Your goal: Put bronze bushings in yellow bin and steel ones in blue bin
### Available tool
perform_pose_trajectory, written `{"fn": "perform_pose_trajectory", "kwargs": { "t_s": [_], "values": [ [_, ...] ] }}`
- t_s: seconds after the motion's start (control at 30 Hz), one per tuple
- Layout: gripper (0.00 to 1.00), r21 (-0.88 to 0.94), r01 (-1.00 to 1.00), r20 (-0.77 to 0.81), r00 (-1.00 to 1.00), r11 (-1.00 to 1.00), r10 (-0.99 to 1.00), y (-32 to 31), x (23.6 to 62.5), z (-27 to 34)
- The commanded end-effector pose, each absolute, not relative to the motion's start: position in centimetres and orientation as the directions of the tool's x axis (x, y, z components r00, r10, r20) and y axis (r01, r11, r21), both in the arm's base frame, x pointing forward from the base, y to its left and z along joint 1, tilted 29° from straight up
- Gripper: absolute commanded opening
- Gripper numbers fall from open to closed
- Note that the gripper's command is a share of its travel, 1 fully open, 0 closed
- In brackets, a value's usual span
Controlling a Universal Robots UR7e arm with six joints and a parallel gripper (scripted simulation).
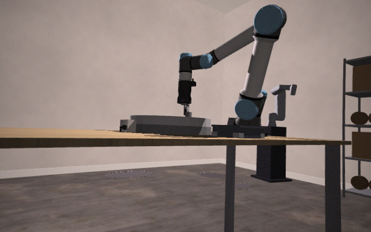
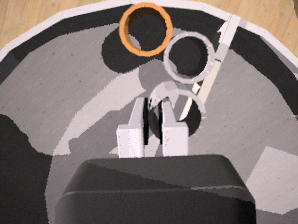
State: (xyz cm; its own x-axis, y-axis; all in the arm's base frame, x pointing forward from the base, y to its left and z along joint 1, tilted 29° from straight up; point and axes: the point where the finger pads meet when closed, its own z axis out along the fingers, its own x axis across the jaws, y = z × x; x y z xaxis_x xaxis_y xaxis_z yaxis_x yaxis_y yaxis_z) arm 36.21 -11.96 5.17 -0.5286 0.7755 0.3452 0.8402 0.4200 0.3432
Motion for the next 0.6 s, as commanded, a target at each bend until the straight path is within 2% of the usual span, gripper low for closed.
{"fn": "perform_pose_trajectory", "kwargs": {
  "t_s": [0.0, 0.57],
  "values": [
    [0.0, 0.344, 0.839, 0.337, -0.53, 0.422, 0.778, -12.44, 36.3, 5.75],
    [0.0, 0.344, 0.839, 0.339, -0.529, 0.421, 0.778, -12.47, 36.23, 5.9]
  ]
}}
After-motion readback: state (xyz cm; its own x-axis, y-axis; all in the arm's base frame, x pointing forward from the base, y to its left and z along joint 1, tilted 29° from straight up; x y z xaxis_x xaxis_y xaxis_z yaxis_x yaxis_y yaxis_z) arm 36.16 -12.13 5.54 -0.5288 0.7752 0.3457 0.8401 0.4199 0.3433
